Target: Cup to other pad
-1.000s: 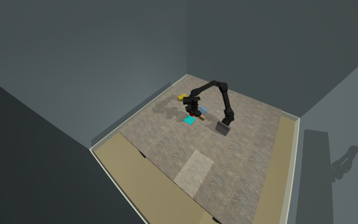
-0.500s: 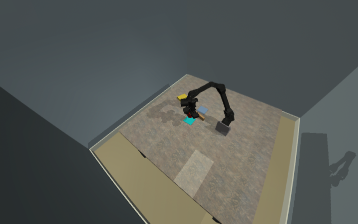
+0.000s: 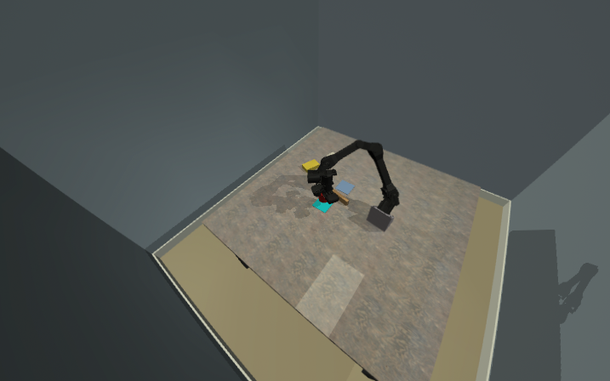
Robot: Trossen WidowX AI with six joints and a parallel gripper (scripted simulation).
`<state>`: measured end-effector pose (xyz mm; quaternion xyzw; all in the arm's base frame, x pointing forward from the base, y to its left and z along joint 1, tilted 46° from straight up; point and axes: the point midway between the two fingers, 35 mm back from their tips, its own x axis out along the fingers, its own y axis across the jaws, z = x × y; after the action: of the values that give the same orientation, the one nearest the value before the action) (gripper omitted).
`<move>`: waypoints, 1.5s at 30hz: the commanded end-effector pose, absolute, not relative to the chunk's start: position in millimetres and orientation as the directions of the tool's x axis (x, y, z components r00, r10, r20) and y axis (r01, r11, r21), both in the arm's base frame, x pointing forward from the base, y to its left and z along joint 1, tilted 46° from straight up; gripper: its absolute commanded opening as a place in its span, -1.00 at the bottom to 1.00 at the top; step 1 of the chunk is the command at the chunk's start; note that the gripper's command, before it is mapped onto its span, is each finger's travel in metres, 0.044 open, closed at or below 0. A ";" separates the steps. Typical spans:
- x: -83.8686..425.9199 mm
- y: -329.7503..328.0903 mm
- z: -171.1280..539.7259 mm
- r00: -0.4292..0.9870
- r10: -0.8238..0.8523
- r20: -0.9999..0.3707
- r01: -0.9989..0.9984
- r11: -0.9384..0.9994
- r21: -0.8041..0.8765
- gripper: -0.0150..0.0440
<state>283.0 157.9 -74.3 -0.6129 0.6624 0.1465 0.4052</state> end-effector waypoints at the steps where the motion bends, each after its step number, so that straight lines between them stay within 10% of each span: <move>1: 283.9 154.5 -77.9 0.086 -0.696 -0.713 -0.932 0.197 -0.305 -0.49; 39: 286.5 127.2 -106.4 0.080 -0.694 -0.715 -0.930 0.206 -0.304 -0.49; 45: 286.5 127.2 -106.4 0.080 -0.694 -0.715 -0.930 0.206 -0.304 -0.06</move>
<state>286.5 126.7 -106.8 -0.6132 0.6626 0.1458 0.4047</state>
